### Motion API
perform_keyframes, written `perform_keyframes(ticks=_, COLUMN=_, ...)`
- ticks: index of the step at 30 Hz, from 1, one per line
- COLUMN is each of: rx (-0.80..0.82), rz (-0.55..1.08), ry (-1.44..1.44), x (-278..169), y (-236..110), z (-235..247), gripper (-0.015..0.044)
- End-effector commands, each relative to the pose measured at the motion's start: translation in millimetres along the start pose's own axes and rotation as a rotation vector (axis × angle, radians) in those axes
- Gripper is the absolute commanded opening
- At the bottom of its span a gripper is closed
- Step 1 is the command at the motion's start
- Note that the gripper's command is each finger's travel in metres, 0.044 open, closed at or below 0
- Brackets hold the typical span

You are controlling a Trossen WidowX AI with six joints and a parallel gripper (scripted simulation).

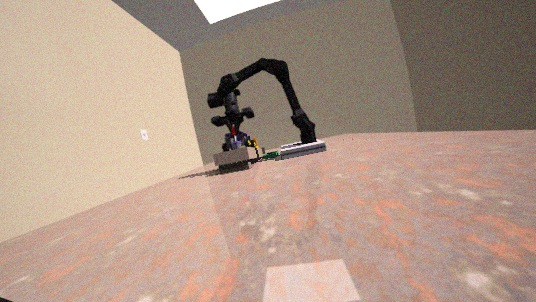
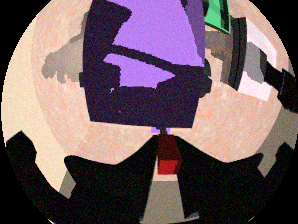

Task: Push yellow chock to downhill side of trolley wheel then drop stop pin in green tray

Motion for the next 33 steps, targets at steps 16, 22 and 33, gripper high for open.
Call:
perform_keyframes(ticks=16, rx=0.004, rz=0.002, ry=-0.005, x=-1.5, y=-12.6, z=0.4, gripper=0.0)
perform_keyframes(ticks=22, rx=0.004, rz=0.002, ry=-0.005, x=-1.7, y=-15.1, z=0.5, gripper=0.0)
perform_keyframes(ticks=33, rx=0.003, rz=0.002, ry=-0.005, x=-3.2, y=-19.2, z=0.5, gripper=0.0)
Point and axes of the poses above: the point midway between the two fingers, 35 mm back from their tips, its own y axis out along the fingers, its own z axis across the jaws, x = y × z, the point moved 3 cm from there along -y, back along the fingers, and after that the axes turned 14 degrees about -y, right-handed, at the moved point
